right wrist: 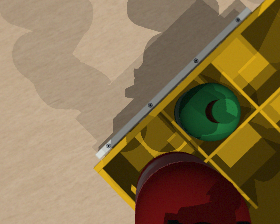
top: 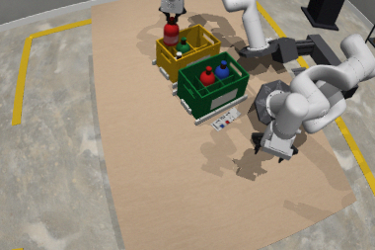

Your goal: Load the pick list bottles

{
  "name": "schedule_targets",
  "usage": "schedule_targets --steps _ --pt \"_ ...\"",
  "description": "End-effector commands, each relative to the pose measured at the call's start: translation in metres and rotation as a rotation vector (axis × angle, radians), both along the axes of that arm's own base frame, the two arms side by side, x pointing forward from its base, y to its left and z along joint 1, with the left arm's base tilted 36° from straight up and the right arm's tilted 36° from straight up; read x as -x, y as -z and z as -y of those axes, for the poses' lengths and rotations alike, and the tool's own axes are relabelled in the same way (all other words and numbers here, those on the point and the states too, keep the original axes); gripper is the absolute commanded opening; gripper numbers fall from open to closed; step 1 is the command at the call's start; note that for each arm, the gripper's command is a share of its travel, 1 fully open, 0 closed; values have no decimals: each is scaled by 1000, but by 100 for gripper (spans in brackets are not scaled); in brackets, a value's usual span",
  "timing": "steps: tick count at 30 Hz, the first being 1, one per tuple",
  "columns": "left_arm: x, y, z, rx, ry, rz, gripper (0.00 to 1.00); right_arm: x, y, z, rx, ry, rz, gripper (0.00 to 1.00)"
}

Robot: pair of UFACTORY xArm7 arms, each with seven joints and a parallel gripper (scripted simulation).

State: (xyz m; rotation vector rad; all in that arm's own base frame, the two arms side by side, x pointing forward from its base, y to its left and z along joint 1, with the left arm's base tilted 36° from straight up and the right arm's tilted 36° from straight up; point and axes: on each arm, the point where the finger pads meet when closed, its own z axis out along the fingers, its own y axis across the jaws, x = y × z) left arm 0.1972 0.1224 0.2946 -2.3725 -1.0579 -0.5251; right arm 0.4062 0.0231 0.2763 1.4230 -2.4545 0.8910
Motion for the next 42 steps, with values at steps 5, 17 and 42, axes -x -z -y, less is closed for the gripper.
schedule_targets --steps 5,17,42 --pt "0 -1 0 -1 1 3 100 1 8 -14 -1 -3 3 0" --pt "0 -1 0 -1 1 3 100 3 20 -30 -1 -3 3 0" --pt "0 -1 0 -1 1 3 100 8 45 -64 -2 -3 3 0"
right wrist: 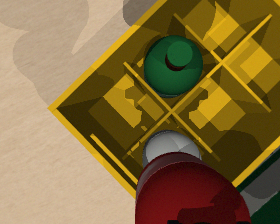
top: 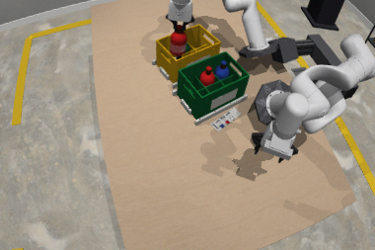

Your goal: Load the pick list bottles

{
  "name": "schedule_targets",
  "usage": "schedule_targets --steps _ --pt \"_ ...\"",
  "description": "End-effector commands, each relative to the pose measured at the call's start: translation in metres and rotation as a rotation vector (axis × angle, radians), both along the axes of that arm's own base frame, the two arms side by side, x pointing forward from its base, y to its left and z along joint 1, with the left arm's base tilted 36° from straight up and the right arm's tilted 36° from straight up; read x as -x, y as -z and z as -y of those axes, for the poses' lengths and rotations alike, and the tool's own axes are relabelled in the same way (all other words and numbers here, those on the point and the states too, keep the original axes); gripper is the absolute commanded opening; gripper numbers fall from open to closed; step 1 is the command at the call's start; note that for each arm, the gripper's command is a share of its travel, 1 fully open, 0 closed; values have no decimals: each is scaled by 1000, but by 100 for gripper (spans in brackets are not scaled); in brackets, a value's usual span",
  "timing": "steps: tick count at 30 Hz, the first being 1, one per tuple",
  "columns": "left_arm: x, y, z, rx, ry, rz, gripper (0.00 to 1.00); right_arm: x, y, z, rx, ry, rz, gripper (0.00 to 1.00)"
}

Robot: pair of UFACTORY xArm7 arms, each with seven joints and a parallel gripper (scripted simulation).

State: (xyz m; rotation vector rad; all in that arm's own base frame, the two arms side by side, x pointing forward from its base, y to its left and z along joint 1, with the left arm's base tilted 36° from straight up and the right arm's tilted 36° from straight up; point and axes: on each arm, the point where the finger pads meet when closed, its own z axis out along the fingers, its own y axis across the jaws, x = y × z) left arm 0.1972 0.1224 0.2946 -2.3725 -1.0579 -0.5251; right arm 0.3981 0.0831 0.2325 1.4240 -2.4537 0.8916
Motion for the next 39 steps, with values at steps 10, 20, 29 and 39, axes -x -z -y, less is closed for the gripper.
schedule_targets --steps 10,20,29,39 --pt "0 -1 0 -1 1 3 100 2 13 -20 -2 -2 3 0" --pt "0 -1 0 -1 1 3 100 3 22 -33 -2 -2 3 0" --pt "0 -1 0 -1 1 3 100 5 33 -47 -2 -2 3 0" --pt "0 -1 0 -1 1 3 100 7 42 -60 -3 -2 3 0"
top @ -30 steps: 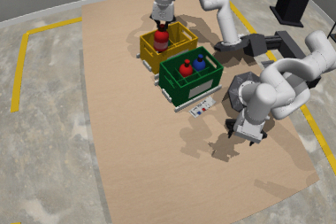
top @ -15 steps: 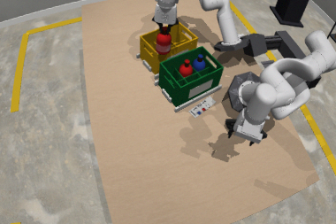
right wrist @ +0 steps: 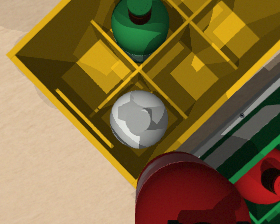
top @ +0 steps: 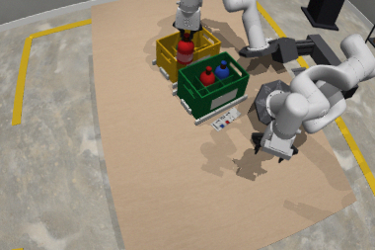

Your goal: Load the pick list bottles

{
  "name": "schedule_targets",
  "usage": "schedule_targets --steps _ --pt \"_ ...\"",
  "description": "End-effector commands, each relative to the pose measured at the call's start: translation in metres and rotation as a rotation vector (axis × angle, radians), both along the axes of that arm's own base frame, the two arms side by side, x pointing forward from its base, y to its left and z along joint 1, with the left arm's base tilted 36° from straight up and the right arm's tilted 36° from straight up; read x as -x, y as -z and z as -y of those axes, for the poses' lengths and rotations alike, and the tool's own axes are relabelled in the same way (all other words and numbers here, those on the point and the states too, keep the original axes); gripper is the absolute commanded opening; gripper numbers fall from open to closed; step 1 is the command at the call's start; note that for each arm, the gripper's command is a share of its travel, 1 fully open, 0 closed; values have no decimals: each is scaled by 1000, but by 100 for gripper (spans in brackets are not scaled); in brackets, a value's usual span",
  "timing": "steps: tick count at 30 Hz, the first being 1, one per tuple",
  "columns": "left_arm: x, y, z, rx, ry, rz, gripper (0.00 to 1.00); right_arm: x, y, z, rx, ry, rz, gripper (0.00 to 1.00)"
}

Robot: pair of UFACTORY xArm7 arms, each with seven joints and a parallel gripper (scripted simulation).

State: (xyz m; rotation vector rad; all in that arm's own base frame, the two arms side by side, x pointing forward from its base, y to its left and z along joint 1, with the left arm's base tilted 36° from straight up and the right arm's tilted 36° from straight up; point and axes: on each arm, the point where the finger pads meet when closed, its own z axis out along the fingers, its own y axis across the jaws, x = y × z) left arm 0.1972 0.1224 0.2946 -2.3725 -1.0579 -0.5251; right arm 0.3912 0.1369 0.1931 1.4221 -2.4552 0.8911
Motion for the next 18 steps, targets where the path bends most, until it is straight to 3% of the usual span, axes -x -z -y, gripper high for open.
schedule_targets --steps 1,18 --pt "0 -1 0 -1 1 3 100 0 4 -8 -2 -3 2 0" --pt "0 -1 0 -1 1 3 100 4 21 -32 -2 -3 2 0"
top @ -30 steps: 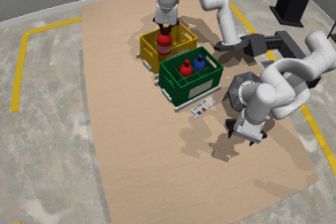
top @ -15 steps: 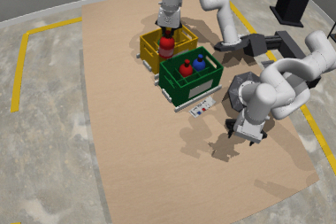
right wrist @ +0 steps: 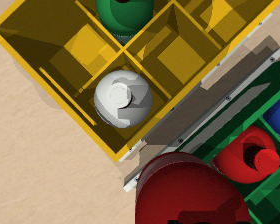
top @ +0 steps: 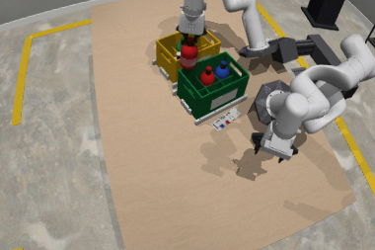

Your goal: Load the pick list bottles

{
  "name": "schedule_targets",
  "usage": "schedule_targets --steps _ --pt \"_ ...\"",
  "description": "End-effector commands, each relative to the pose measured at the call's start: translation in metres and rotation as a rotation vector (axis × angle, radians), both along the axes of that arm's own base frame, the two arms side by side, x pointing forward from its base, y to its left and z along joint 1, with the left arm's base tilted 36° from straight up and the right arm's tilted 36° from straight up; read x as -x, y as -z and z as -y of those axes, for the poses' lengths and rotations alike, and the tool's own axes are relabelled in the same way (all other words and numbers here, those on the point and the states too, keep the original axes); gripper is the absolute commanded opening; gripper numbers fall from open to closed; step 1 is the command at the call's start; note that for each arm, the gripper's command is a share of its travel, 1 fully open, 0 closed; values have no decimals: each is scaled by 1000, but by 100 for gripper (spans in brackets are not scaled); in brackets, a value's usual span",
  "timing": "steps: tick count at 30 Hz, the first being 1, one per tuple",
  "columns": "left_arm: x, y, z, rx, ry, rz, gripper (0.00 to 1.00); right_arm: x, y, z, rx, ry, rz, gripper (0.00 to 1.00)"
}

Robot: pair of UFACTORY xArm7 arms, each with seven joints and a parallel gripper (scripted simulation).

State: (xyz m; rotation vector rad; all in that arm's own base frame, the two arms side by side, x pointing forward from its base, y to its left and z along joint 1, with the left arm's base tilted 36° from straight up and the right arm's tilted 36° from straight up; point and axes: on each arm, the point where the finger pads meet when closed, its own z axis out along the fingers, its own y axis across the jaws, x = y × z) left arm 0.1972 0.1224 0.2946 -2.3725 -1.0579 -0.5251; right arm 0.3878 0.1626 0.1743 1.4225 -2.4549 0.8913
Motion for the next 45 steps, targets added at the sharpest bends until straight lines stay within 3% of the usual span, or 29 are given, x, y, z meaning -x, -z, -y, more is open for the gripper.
schedule_targets --steps 1,22,45 --pt "0 -1 0 -1 1 3 100 0 4 -8 -2 -3 2 0" --pt "0 -1 0 -1 1 3 100 5 27 -40 -3 -3 2 0" --pt "0 -1 0 -1 1 3 100 6 27 -40 -3 -3 2 0"
